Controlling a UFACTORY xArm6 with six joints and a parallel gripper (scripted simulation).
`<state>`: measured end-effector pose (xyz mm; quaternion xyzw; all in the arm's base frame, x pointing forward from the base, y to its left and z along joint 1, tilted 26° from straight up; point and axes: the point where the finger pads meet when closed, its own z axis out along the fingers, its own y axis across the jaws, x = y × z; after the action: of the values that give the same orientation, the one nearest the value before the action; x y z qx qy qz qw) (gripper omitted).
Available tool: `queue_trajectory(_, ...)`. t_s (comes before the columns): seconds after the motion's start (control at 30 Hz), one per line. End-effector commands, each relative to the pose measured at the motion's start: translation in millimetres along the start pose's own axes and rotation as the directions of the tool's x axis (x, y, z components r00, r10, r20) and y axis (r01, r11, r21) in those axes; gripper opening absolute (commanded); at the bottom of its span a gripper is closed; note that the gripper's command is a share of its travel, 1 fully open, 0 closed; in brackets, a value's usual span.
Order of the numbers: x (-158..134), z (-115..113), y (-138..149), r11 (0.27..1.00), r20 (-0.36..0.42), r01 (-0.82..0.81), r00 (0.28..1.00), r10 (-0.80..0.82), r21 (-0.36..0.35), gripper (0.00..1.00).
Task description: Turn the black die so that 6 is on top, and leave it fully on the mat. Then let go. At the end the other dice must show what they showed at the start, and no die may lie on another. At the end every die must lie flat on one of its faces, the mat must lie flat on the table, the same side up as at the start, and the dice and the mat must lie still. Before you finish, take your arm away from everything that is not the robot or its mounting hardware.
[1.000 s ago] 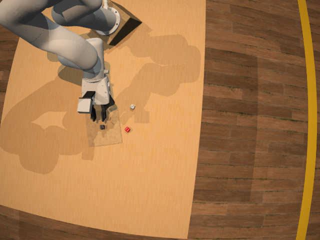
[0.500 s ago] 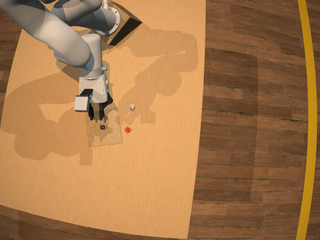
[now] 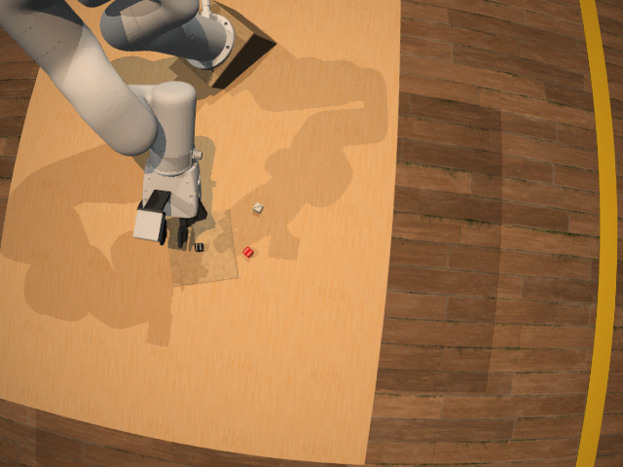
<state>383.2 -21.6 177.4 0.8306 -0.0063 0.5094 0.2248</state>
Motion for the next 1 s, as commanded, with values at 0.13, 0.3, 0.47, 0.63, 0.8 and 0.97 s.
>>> queue_trajectory(0.13, 12.2, 11.2, 15.7, 0.991, 0.184, 0.042, 0.983, -0.018, -0.128, 0.31)
queue_trajectory(0.3, 14.7, 13.2, 18.7, 0.988, 0.270, 0.057, 0.963, -0.017, -0.142, 0.31)
queue_trajectory(0.47, 16.5, 13.9, 18.7, 0.988, 0.357, 0.069, 0.934, -0.016, -0.137, 0.31)
queue_trajectory(0.63, 18.1, 13.3, 15.8, 0.991, 0.440, 0.075, 0.898, -0.018, -0.114, 0.31)
queue_trajectory(0.8, 19.9, 11.7, 10.3, 0.994, 0.512, 0.072, 0.859, -0.023, -0.076, 0.31)
queue_trajectory(0.97, 22.1, 9.4, 3.1, 0.998, 0.571, 0.062, 0.820, -0.033, -0.031, 0.31)
